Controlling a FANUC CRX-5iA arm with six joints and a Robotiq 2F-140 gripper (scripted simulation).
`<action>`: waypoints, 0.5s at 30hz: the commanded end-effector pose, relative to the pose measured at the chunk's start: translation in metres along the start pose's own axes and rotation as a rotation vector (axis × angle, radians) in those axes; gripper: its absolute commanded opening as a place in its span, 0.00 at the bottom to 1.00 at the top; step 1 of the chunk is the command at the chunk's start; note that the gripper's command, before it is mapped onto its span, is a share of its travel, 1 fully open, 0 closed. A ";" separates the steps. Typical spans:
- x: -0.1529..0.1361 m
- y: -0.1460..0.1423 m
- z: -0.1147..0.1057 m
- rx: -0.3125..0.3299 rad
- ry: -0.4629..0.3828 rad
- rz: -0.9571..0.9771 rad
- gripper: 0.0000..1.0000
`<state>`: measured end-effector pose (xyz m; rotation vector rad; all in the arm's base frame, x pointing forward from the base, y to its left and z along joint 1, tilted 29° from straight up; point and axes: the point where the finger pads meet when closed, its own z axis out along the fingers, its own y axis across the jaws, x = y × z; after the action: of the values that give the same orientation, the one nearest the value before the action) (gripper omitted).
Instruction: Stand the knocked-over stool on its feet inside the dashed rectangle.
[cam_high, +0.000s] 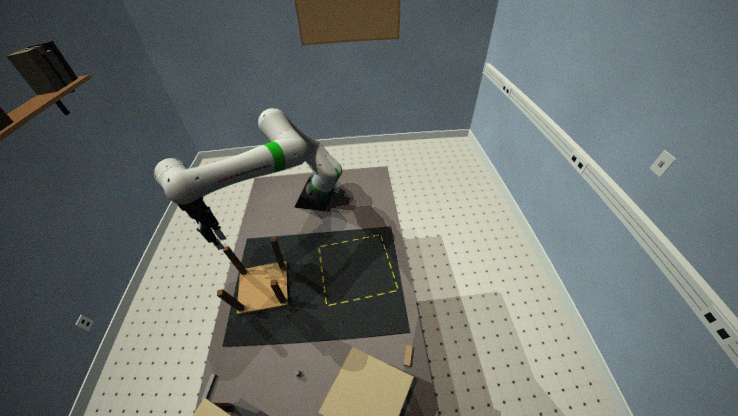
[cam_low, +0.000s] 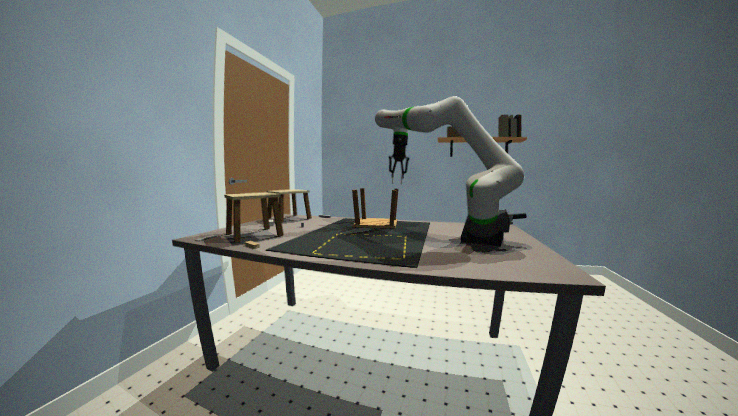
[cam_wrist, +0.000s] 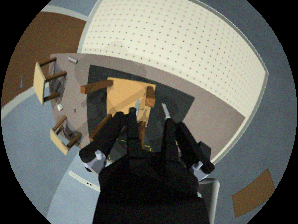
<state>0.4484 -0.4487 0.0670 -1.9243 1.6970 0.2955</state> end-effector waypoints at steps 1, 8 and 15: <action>0.000 0.000 -0.001 0.001 0.002 0.000 0.38; 0.000 0.000 0.000 0.001 0.002 0.000 0.38; 0.000 0.000 0.010 0.001 0.002 0.000 0.38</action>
<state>0.4497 -0.4450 0.0614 -1.9243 1.6970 0.2957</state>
